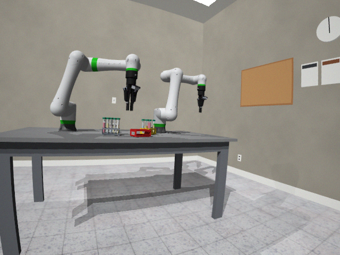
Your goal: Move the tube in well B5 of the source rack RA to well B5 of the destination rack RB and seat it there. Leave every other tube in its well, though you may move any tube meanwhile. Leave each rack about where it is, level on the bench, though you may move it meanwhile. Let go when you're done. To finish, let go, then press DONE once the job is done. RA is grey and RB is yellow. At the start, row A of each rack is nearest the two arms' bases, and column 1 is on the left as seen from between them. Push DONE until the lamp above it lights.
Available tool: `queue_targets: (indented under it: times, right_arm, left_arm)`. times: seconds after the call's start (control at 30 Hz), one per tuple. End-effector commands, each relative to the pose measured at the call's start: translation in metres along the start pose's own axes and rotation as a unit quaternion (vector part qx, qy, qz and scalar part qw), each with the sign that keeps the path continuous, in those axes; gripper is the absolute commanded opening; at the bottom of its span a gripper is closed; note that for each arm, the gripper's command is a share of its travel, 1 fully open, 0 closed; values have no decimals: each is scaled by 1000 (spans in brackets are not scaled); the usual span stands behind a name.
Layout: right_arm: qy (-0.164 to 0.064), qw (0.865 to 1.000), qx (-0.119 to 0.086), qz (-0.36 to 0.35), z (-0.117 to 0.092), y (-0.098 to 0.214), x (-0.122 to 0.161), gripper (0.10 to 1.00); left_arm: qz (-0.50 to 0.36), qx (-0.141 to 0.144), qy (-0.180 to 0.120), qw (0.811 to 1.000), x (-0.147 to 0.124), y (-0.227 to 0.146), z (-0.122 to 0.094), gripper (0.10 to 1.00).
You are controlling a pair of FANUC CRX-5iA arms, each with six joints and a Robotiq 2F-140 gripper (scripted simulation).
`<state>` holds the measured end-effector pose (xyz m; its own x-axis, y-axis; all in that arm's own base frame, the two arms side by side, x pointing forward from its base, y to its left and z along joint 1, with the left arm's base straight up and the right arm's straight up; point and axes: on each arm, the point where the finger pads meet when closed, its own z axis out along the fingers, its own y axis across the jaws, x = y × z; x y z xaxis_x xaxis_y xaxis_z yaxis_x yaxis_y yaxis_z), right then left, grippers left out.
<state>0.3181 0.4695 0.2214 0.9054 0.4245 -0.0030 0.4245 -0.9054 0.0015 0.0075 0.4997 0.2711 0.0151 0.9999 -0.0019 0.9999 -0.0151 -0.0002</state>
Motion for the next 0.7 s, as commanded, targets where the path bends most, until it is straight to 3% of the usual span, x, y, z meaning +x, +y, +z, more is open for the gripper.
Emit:
queue_targets:
  times: [0.0,0.67]
  right_arm:
    - [2,1000,1,0,-1,18,-12,282]
    - [2,1000,1,0,-1,86,-57,282]
  left_arm:
    - [0,0,1,1000,0,0,-1,99]
    - [0,0,1,1000,0,0,-1,99]
